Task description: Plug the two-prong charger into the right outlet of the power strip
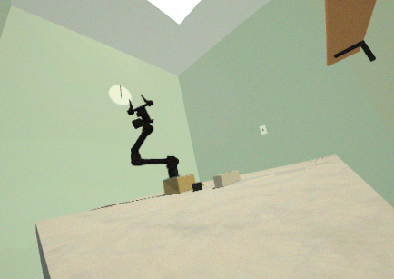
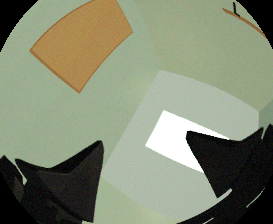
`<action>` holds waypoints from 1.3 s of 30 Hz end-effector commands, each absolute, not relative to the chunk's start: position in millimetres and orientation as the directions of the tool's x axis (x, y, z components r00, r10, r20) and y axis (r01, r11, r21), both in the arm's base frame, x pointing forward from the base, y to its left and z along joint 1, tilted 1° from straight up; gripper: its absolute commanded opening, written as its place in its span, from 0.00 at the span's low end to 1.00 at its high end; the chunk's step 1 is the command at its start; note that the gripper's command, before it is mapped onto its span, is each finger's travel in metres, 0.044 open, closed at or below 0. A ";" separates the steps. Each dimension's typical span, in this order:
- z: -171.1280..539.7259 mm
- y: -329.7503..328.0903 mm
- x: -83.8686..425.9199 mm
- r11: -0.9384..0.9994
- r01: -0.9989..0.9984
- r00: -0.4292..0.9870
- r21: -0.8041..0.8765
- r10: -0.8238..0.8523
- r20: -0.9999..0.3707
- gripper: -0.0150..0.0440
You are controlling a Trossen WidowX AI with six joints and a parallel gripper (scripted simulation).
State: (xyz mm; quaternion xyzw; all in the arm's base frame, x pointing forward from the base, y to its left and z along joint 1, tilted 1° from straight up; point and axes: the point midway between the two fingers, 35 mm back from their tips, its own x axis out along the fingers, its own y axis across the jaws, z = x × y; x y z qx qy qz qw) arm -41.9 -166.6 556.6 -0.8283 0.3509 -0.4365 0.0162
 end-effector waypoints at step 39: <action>514.6 -2.3 179.3 0.283 -0.485 0.820 0.828 -0.182 0.543 1.00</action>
